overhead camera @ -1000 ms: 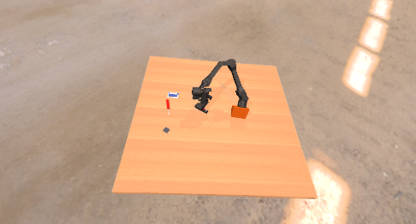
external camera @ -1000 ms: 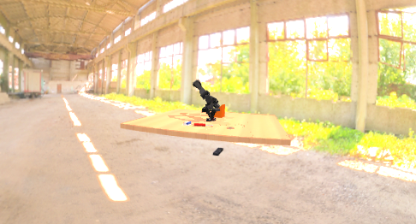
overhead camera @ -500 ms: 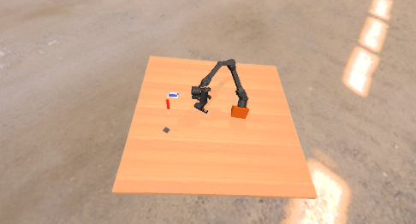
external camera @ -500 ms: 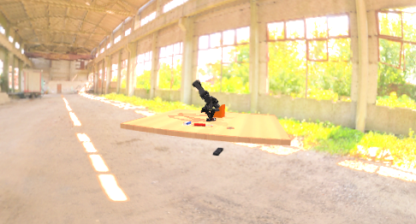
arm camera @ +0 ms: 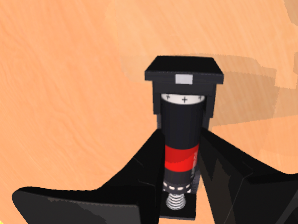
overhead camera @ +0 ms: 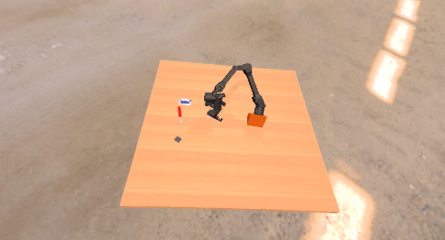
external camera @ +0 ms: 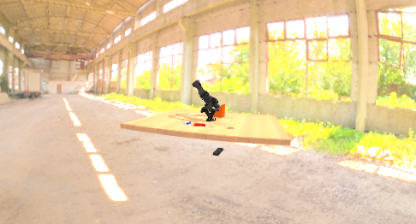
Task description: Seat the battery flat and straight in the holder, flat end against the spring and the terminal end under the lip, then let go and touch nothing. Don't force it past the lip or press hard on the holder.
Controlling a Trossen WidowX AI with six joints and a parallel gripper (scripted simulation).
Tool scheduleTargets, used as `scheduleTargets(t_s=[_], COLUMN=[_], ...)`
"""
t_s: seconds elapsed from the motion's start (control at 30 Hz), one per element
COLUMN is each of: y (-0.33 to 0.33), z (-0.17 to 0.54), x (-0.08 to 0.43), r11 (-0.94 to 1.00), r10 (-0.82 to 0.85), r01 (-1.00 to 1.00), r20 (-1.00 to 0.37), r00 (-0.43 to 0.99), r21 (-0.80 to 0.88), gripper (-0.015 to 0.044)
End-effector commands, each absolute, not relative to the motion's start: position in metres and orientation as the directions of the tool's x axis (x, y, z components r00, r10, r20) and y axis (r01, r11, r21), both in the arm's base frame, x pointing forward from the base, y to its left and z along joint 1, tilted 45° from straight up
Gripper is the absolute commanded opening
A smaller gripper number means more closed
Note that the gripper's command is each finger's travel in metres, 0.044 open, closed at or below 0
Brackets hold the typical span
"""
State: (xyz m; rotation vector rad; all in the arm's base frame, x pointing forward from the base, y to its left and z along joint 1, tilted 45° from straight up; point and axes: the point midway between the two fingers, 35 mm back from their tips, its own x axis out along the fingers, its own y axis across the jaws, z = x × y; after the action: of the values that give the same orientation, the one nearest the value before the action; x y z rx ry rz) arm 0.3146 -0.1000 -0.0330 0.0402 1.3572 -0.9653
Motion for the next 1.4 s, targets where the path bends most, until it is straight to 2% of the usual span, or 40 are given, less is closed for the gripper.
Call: scheduleTargets(t_s=[0.0, 0.13, 0.57, 0.93, 1.37], y=[-0.101, -0.101, -0.090, -0.040, -0.039], z=[-0.033, -0.033, -0.022, 0.025, 0.024], x=[0.315, 0.315, 0.317, 0.328, 0.329], r11=[0.633, 0.633, 0.631, 0.633, 0.633], r10=[-0.555, -0.555, -0.554, -0.551, -0.551], r01=[0.596, 0.596, 0.601, 0.601, 0.601], r20=[-0.826, -0.826, -0.827, -0.829, -0.829], r00=[-0.097, -0.097, -0.094, -0.094, -0.094], r21=[-0.494, -0.494, -0.491, -0.489, -0.489], gripper=[0.0059, 0.0161, 0.0161, 0.0440, 0.0440])
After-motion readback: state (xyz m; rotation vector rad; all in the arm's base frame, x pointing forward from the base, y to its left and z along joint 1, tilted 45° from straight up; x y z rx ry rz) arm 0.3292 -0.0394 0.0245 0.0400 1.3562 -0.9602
